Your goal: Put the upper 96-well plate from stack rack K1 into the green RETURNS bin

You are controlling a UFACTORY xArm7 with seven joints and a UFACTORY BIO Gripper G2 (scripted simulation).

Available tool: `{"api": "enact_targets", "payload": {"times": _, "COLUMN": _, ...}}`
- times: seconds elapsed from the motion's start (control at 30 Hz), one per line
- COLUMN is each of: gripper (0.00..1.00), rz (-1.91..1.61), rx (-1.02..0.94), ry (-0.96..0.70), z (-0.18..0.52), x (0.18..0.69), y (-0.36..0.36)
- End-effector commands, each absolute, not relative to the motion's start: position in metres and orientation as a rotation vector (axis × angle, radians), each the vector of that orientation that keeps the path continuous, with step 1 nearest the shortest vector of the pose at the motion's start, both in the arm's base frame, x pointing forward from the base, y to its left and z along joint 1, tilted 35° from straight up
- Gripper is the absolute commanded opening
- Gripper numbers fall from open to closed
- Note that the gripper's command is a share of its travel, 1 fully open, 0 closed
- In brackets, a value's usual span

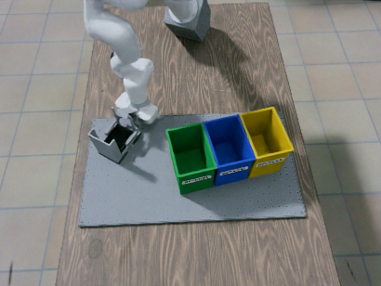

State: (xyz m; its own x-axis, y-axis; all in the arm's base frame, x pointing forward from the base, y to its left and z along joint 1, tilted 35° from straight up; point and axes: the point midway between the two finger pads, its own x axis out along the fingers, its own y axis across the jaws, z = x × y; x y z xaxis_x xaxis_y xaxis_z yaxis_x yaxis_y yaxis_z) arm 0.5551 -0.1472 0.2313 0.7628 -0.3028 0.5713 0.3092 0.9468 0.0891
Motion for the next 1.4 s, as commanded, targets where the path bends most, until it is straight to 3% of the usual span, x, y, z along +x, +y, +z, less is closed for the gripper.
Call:
{"api": "enact_targets", "payload": {"times": 0.0, "gripper": 0.00, "rz": -0.333, "rx": -0.011, "ry": -0.621, "z": 0.232, "x": 0.555, "y": -0.147}}
{"api": "enact_targets", "payload": {"times": 1.37, "gripper": 0.00, "rz": -0.333, "rx": -0.011, "ry": -0.621, "z": 0.248, "x": 0.544, "y": -0.145}}
